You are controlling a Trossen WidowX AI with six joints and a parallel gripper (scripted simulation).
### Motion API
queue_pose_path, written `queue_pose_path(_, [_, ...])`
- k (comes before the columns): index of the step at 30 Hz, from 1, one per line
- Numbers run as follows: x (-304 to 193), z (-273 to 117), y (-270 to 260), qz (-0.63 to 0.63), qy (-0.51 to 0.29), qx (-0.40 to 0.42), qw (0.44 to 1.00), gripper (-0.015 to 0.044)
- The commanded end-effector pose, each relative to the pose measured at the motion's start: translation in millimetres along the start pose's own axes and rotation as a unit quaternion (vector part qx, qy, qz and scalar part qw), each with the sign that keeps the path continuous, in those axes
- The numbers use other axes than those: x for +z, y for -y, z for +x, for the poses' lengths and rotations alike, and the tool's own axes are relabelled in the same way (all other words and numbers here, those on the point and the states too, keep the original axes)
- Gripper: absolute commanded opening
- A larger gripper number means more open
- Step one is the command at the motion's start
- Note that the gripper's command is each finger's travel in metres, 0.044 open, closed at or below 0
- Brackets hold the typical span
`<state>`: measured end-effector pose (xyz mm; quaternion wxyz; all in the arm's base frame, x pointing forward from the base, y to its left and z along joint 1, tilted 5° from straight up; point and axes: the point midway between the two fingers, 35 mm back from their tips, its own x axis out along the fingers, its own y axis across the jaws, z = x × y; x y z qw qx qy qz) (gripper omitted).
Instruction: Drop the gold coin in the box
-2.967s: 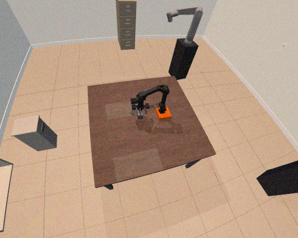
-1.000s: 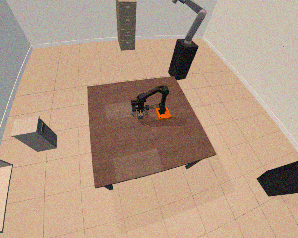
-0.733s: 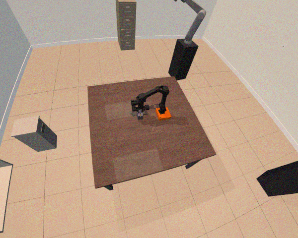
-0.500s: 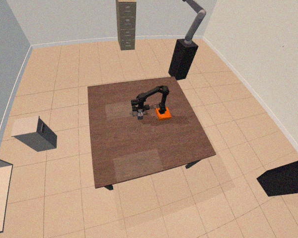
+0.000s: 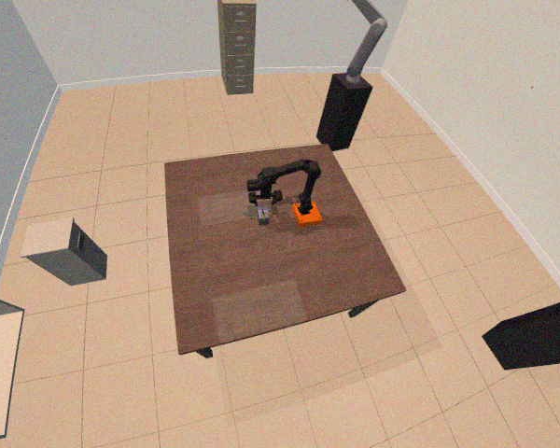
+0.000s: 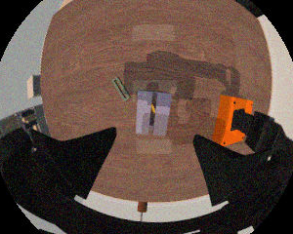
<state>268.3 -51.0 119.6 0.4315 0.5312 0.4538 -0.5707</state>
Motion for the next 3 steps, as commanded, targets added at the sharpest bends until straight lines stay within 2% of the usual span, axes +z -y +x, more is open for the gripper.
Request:
queue_pose_path(1, [-0.2, -1.0, 0.7, 0.002, 0.0, -0.004, 1.0, 0.044])
queue_pose_path(3, [-0.2, -1.0, 0.7, 0.002, 0.0, -0.004, 1.0, 0.044])
